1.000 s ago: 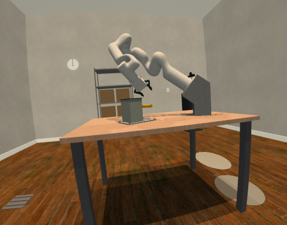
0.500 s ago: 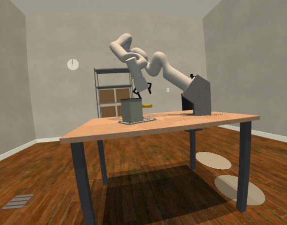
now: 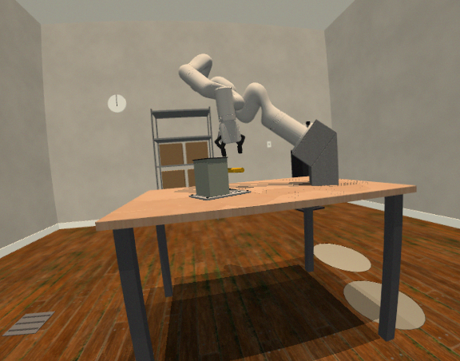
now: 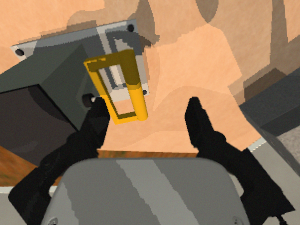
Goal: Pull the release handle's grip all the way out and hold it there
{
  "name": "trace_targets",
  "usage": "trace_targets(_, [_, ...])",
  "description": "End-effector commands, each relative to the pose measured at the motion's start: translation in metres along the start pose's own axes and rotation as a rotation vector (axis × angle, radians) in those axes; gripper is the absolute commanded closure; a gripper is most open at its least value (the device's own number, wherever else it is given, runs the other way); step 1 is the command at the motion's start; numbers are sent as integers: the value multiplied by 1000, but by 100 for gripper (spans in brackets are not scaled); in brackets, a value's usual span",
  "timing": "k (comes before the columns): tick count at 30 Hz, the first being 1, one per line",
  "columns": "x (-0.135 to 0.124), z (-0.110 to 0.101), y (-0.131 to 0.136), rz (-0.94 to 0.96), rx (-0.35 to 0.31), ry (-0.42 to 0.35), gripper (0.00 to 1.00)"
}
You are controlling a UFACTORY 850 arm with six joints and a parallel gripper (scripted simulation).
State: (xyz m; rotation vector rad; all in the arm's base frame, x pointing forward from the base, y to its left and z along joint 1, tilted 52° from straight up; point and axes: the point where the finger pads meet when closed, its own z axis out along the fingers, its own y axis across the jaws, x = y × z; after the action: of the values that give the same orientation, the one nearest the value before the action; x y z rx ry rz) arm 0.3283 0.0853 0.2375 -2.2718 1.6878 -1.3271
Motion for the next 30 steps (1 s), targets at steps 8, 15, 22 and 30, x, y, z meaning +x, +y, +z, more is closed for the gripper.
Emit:
trace_targets(8, [-27,-6,-8,-136,136,-76,0])
trace_targets(15, [-27,-6,-8,-139,138,-78,100])
trace_targets(22, [-27,-6,-8,-139,138,-78,100])
trace_targets(30, [-27,-6,-8,-139,138,-78,100])
